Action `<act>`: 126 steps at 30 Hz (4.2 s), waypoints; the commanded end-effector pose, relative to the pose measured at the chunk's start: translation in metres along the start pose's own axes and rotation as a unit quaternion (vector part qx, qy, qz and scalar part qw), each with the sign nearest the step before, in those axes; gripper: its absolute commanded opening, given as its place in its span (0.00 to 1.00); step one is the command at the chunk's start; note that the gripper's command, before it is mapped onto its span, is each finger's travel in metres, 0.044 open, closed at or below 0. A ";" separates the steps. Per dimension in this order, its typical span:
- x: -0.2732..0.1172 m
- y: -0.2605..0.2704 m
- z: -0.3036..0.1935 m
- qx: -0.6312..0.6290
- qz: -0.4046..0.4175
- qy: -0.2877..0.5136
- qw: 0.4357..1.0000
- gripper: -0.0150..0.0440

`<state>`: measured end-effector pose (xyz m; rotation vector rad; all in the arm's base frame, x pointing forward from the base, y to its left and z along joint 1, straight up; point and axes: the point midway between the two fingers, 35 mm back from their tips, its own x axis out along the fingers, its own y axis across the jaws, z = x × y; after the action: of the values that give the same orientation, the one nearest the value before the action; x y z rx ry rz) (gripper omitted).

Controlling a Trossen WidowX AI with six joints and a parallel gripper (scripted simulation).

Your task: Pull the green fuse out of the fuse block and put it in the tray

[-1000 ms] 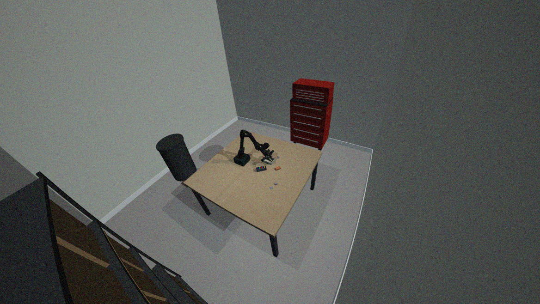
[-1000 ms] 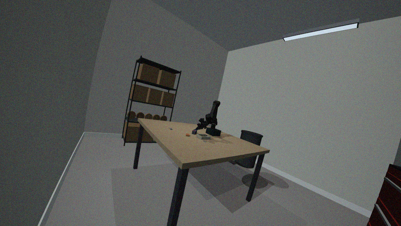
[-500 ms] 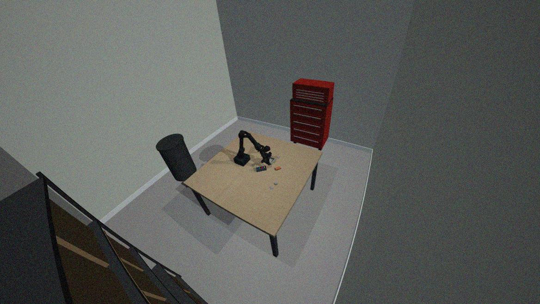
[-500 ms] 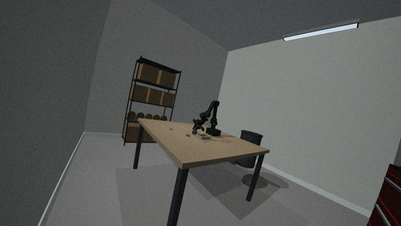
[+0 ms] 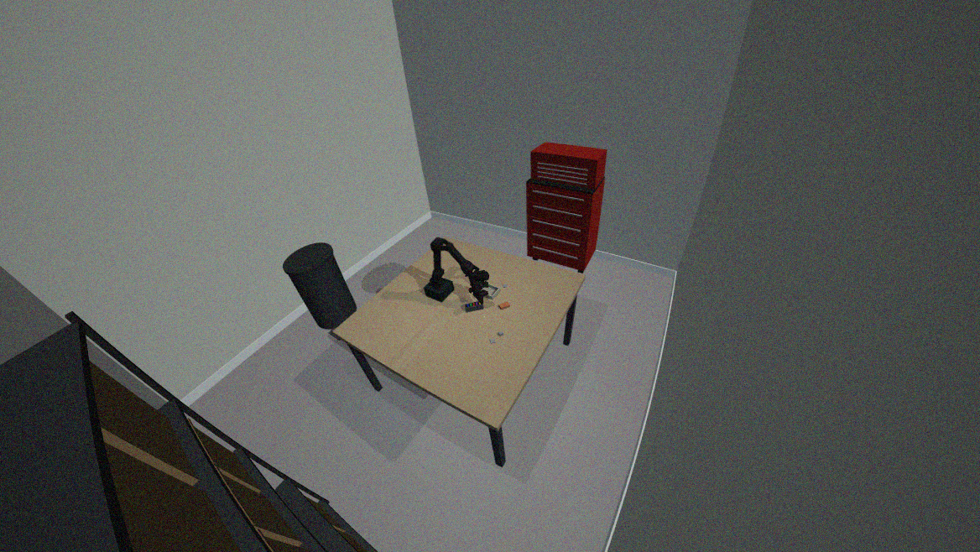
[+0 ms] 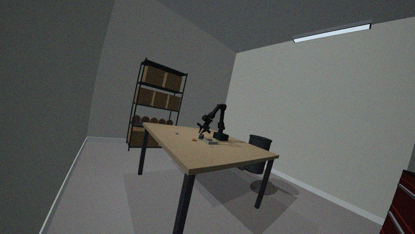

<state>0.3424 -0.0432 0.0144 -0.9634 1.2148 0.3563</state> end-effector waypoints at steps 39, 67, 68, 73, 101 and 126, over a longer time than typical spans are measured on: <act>-0.027 0.019 -0.061 -0.572 0.175 -0.113 0.794 0.38; -0.006 0.029 -0.062 -0.572 0.175 -0.113 0.794 0.38; -0.006 0.029 -0.062 -0.572 0.175 -0.113 0.794 0.38; -0.006 0.029 -0.062 -0.572 0.175 -0.113 0.794 0.38; 0.004 0.033 -0.063 -0.572 0.175 -0.113 0.794 0.38; 0.000 0.031 -0.063 -0.570 0.175 -0.110 0.795 0.25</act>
<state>0.2814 -0.0745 -0.0033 -1.6369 0.8875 1.5810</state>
